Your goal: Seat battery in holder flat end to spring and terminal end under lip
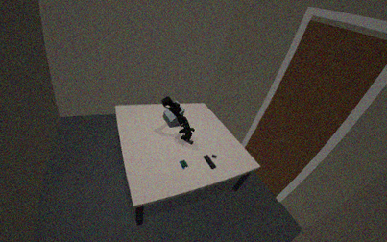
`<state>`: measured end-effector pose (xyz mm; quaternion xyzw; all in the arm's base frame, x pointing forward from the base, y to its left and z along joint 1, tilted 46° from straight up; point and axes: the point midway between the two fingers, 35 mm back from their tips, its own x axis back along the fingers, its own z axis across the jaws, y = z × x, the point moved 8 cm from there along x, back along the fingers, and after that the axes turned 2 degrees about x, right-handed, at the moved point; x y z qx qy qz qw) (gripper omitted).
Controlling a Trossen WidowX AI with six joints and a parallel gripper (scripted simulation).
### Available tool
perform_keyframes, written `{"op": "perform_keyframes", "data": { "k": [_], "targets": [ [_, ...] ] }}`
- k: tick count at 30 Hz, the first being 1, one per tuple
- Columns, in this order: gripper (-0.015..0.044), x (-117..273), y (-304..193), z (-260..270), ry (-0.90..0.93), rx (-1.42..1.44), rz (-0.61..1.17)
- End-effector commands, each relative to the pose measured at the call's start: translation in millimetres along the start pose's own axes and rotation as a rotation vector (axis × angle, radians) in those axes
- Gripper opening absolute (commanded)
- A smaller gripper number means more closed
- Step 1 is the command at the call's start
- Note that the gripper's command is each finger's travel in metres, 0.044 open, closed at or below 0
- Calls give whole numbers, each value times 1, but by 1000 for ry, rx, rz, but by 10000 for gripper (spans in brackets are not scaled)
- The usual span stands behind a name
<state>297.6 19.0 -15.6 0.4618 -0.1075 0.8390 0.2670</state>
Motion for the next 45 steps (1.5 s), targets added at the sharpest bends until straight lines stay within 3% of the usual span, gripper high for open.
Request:
{"op": "perform_keyframes", "data": {
  "k": [1, 45],
  "targets": [
    [63, -4, 0, -3, -17, -2, -46],
    [63, -13, -22, 4, -47, -53, -311]
  ]
}}
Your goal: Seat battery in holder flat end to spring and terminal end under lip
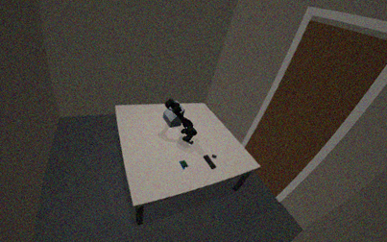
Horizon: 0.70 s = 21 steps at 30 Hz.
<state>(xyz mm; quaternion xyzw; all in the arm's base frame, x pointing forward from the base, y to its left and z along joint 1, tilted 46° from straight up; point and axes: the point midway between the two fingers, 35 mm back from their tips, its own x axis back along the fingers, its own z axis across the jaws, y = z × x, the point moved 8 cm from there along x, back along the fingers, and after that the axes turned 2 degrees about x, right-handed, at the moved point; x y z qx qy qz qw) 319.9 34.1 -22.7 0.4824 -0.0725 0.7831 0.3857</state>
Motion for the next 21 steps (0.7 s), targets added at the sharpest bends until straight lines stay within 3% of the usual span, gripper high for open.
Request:
{"op": "perform_keyframes", "data": {
  "k": [1, 21],
  "targets": [
    [63, -3, 2, -1, -4, -3, -50],
    [63, -3, -7, 5, -16, -23, -139]
  ]
}}
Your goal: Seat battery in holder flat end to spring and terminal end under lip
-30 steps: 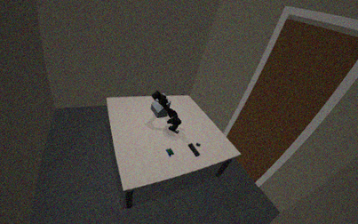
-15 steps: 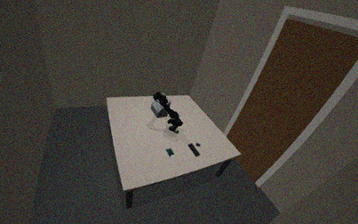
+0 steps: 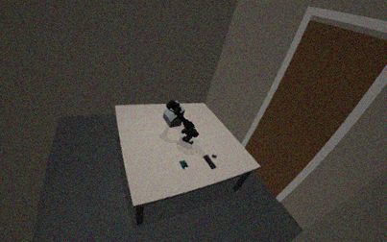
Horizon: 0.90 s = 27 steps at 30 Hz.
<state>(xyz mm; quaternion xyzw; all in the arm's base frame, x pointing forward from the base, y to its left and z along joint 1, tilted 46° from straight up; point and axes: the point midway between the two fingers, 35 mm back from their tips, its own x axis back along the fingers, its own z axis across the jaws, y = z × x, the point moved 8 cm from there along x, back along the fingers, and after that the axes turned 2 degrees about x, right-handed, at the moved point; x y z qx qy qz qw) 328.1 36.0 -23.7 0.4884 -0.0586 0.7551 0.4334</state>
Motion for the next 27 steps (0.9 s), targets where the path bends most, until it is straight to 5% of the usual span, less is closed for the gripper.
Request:
{"op": "perform_keyframes", "data": {
  "k": [1, 27],
  "targets": [
    [63, -1, 0, 0, 3, 0, -28],
    [63, -1, -16, 2, -5, -1, -36]
  ]
}}
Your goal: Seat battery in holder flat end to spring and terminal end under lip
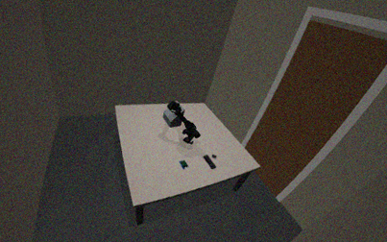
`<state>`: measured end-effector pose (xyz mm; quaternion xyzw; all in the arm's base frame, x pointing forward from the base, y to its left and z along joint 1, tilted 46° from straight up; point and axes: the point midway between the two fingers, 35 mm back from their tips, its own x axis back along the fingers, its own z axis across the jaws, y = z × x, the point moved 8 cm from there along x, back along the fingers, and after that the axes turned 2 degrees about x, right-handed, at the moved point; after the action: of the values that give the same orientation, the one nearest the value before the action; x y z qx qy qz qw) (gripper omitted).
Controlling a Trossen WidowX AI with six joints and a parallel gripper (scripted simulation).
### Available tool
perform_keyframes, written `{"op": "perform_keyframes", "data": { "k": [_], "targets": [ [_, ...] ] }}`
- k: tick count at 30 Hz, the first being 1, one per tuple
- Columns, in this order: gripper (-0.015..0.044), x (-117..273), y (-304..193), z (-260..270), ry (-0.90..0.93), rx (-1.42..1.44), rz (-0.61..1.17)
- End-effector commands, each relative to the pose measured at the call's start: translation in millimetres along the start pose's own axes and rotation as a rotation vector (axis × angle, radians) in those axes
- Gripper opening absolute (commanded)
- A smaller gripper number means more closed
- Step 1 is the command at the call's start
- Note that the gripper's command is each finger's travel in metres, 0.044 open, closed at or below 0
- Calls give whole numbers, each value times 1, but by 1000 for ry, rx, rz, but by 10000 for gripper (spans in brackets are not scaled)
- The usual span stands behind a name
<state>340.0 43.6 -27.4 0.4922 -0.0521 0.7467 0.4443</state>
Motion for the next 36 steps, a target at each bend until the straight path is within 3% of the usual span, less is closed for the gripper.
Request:
{"op": "perform_keyframes", "data": {
  "k": [1, 10, 14, 28, 30, 36],
  "targets": [
    [63, -1, -2, 0, 2, -2, -5],
    [63, -1, -2, 0, 0, -2, -13],
    [164, -1, -2, 0, 0, -2, -13],
    [164, 14, -2, -2, 0, 2, -10],
    [217, 19, -3, -3, 1, 7, -10],
    [374, 78, -4, -12, -2, 2, -8]
  ]
}}
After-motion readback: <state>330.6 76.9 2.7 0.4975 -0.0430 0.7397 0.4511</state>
